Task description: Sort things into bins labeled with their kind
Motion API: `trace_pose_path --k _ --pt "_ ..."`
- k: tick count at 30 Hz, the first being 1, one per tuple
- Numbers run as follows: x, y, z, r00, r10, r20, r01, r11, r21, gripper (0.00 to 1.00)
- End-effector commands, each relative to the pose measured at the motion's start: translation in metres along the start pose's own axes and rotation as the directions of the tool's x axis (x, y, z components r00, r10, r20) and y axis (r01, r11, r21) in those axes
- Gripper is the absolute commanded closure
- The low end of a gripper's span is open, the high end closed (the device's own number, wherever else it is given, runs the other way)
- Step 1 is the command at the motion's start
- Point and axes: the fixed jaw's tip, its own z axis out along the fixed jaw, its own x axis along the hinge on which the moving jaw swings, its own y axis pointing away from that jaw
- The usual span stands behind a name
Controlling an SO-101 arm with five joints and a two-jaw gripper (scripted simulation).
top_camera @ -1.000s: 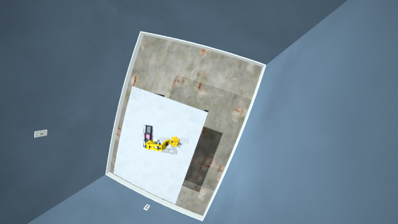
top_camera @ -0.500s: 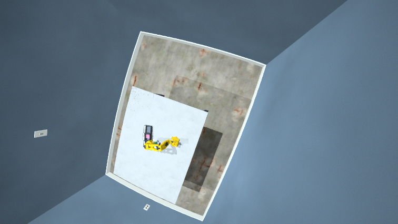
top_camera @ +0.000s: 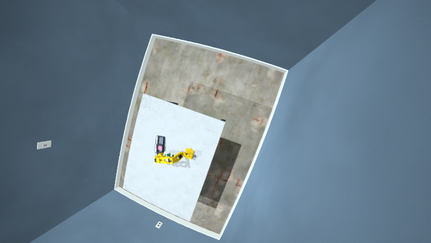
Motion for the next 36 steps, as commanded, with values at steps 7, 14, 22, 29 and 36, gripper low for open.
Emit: trace_pose_path --k 7,14,22,29,36 --pt "-0.018 -0.010 -0.011 0.991 0.129 0.045 -0.130 0.991 0.039 1.00" --pt "-0.018 -0.010 -0.011 0.990 0.135 0.046 -0.137 0.990 0.039 1.00" --pt "-0.024 -0.013 -0.011 0.980 0.189 0.061 -0.191 0.980 0.046 1.00" --pt "-0.036 -0.020 -0.011 0.950 0.297 0.094 -0.303 0.952 0.055 1.00" --pt "-0.047 -0.027 -0.011 0.907 0.400 0.131 -0.410 0.911 0.055 1.00"
